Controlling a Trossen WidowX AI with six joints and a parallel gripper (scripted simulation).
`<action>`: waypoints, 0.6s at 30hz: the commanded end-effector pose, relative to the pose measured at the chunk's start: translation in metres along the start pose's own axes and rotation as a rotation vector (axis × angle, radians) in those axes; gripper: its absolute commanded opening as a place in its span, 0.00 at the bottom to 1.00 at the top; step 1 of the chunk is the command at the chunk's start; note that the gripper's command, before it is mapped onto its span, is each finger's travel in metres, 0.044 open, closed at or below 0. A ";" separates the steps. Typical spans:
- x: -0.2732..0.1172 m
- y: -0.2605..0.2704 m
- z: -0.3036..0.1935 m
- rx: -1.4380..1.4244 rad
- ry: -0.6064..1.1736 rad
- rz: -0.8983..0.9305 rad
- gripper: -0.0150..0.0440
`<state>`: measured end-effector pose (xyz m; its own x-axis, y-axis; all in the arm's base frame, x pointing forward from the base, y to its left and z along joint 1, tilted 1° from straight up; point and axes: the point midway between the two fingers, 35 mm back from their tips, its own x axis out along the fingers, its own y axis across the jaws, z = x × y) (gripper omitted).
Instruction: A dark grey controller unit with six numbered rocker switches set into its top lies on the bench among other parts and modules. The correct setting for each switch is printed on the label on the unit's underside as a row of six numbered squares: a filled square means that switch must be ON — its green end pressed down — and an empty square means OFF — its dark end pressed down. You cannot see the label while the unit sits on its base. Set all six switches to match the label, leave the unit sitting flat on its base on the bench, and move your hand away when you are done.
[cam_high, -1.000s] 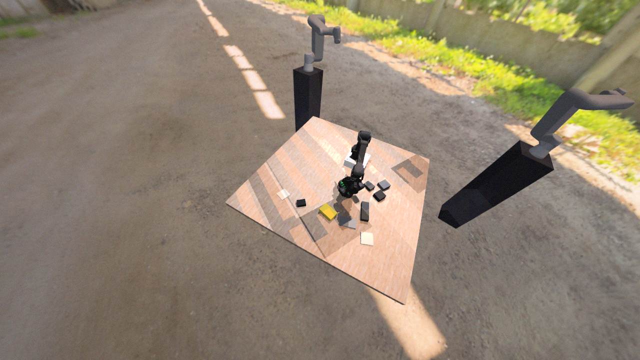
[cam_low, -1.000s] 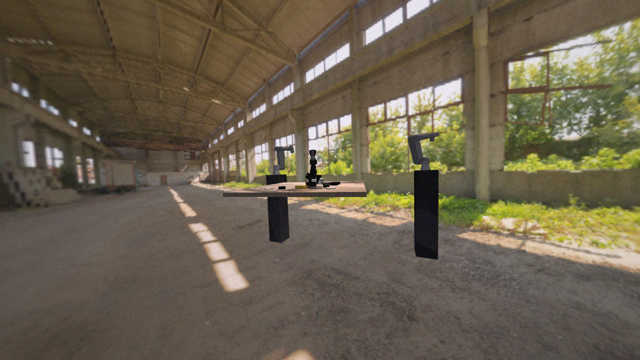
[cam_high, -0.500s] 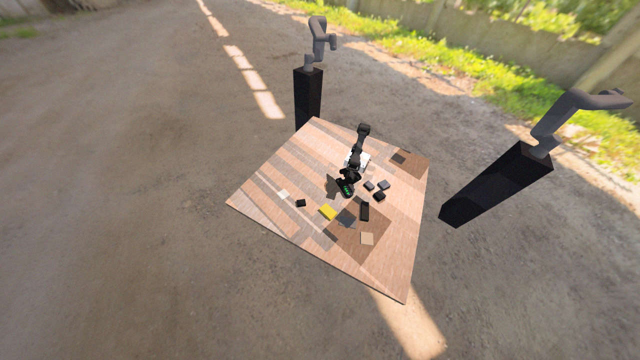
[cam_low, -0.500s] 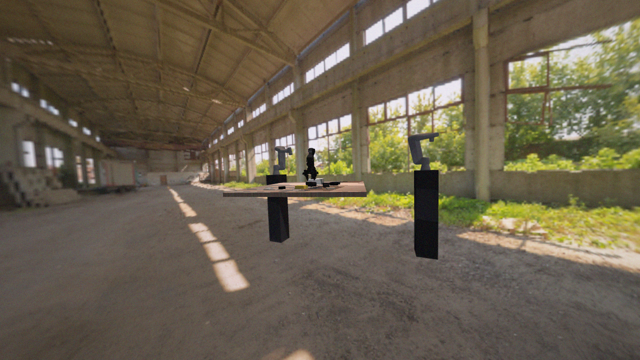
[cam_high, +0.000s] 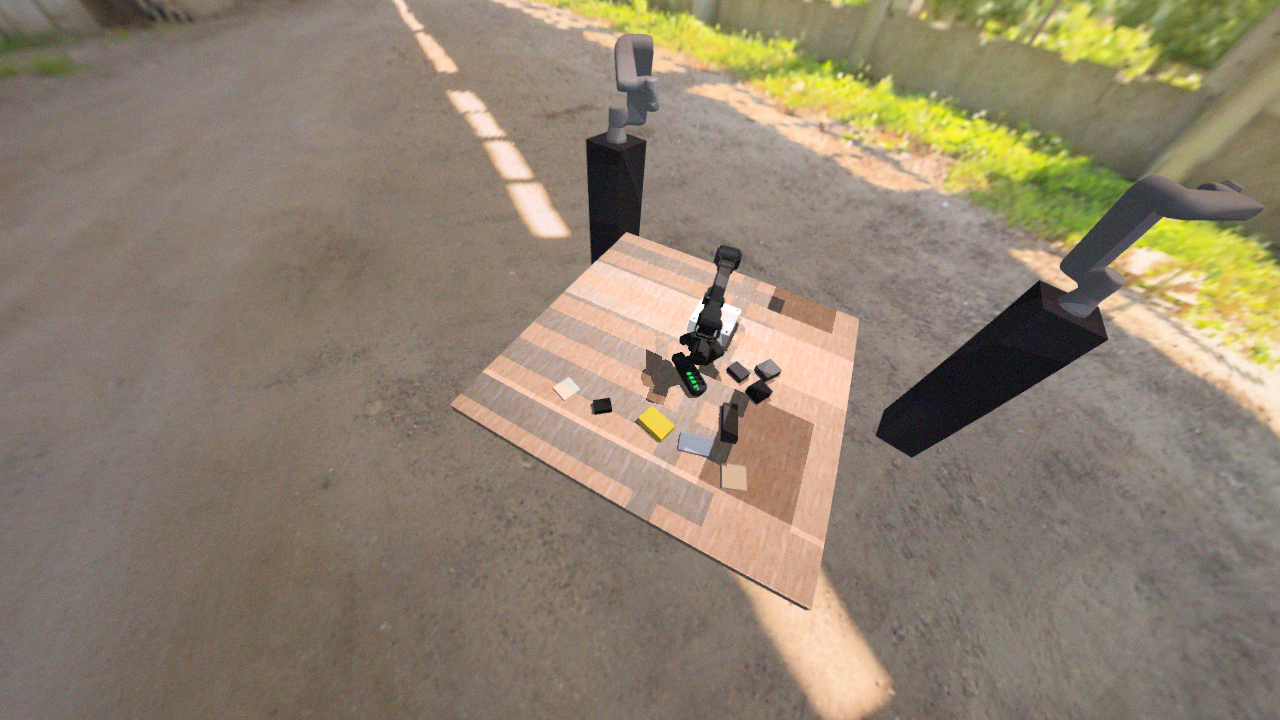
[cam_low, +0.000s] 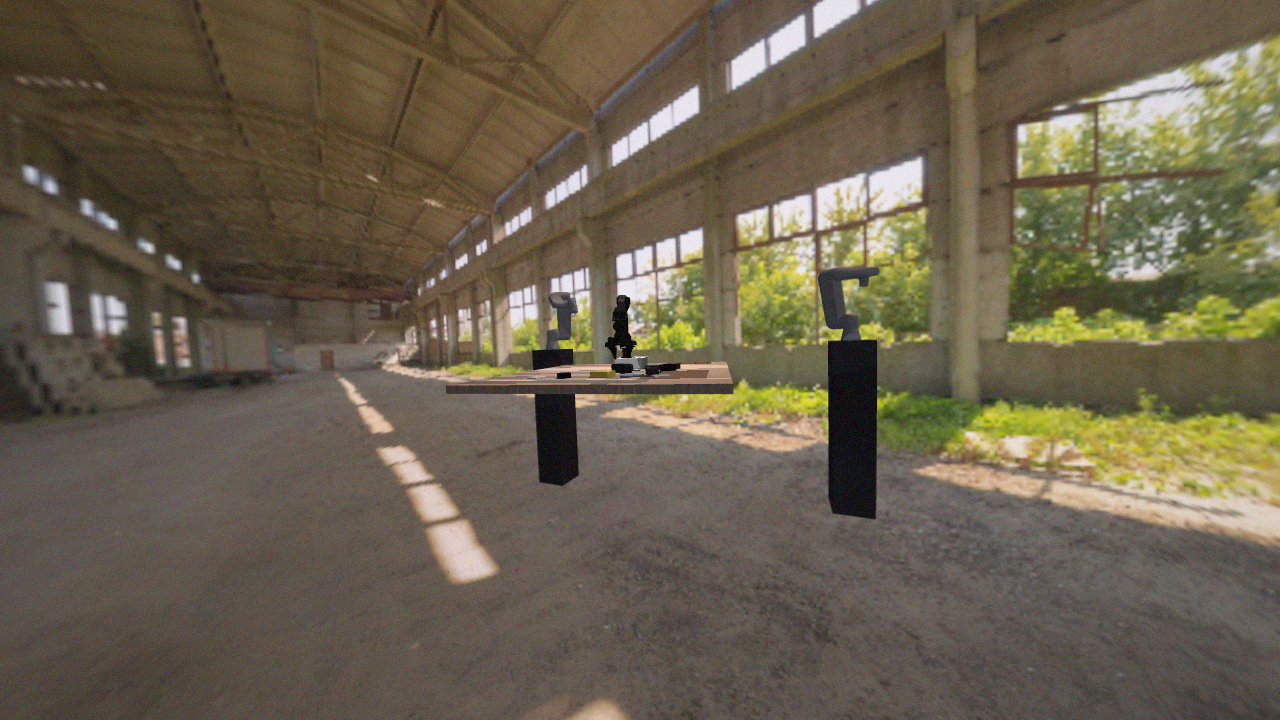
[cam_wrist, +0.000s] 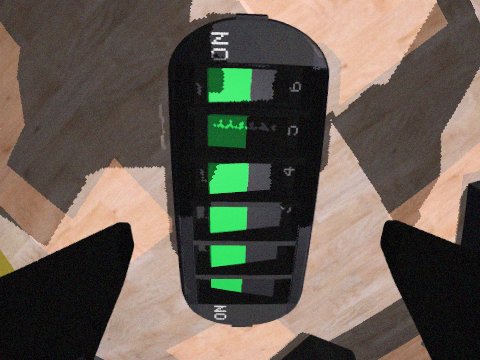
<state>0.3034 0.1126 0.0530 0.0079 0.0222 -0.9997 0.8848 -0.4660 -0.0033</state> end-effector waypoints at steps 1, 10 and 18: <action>-0.034 0.002 -0.003 -0.001 0.022 0.020 1.00; -0.036 0.002 -0.003 -0.001 0.022 0.020 0.82; -0.036 0.002 -0.003 -0.001 0.022 0.020 0.47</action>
<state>0.3062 0.1135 0.0876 0.0352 0.0318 -0.9989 0.8846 -0.4661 0.0163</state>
